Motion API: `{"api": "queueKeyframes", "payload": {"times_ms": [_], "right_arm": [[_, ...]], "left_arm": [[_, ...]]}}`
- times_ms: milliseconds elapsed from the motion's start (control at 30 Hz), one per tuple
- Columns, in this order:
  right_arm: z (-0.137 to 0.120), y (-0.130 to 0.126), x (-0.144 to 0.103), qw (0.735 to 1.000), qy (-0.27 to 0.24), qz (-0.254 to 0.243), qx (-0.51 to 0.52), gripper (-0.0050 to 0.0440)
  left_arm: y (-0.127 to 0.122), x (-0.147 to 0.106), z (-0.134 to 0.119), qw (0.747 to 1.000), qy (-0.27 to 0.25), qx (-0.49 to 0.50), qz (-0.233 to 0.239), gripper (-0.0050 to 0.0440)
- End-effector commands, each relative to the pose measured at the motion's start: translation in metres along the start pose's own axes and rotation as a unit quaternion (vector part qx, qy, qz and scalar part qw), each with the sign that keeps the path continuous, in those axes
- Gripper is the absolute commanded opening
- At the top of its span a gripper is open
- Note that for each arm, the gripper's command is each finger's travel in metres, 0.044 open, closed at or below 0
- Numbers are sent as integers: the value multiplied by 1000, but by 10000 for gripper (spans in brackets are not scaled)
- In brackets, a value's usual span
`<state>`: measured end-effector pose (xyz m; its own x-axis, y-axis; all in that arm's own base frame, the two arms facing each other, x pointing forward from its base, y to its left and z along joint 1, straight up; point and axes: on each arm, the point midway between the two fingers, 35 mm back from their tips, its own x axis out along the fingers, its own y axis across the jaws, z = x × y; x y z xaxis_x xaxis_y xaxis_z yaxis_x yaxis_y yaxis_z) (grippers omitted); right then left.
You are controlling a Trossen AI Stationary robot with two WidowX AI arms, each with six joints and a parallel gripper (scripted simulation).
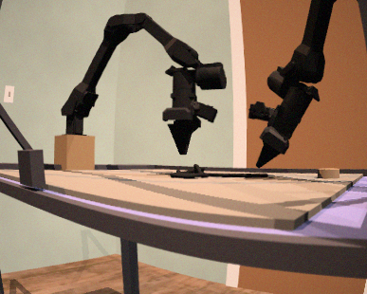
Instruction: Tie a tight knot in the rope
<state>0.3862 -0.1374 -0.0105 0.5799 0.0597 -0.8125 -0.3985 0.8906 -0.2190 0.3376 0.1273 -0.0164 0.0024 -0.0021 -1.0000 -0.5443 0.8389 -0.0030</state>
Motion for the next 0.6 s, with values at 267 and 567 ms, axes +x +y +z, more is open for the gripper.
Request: {"api": "queueKeyframes", "payload": {"times_ms": [267,567], "right_arm": [[-5,1,11,1000,-4,-3,-2,85],[-7,2,13,1000,-4,-3,-2,85]], "left_arm": [[0,-7,4,1000,-12,2,-1,125],[0,-7,4,1000,-12,2,-1,125]]}}
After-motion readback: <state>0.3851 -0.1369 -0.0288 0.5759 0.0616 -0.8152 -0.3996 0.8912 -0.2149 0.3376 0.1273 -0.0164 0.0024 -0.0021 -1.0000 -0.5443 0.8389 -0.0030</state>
